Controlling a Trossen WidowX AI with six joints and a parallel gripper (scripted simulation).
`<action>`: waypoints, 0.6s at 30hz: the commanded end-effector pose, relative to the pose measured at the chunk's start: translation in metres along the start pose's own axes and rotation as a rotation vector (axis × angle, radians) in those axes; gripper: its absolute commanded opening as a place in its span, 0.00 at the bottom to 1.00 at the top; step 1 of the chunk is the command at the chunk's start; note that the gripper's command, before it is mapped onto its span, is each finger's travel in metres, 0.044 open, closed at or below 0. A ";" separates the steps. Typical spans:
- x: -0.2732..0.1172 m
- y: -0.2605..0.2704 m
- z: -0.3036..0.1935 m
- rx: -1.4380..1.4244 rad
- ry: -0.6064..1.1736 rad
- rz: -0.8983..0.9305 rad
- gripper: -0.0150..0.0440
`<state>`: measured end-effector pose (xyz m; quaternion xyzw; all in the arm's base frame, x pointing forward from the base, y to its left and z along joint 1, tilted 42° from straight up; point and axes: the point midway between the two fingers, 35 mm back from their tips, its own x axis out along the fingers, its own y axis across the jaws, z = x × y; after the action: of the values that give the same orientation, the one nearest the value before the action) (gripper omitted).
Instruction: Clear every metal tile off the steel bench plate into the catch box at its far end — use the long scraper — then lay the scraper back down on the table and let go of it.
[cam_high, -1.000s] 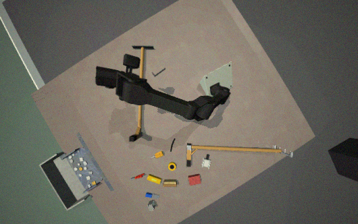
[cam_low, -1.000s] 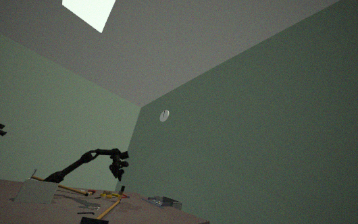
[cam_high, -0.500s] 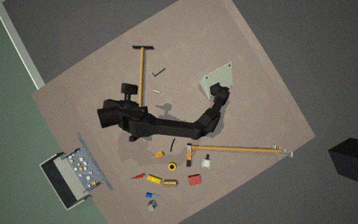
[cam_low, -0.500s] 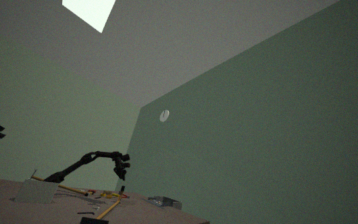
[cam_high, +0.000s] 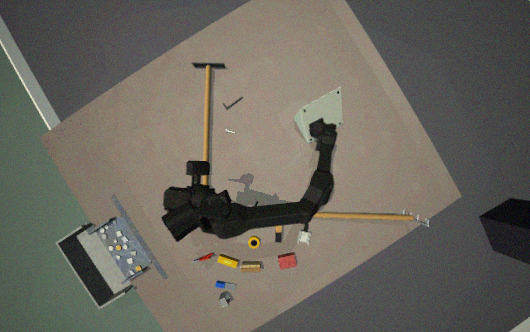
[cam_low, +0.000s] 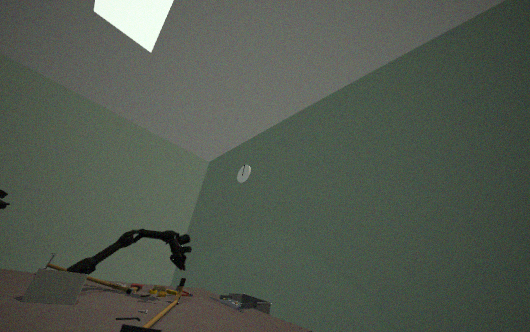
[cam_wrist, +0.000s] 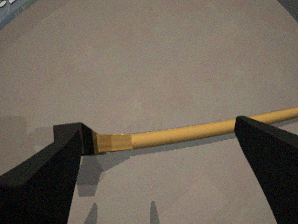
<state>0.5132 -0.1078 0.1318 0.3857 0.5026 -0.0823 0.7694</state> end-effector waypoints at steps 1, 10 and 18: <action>-0.007 0.030 -0.009 0.002 -0.008 0.046 1.00; -0.013 0.063 -0.022 0.001 -0.008 0.095 1.00; -0.001 0.065 -0.030 0.001 -0.008 0.096 1.00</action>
<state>0.5246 -0.0490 0.1641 0.4091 0.4804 -0.0470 0.7744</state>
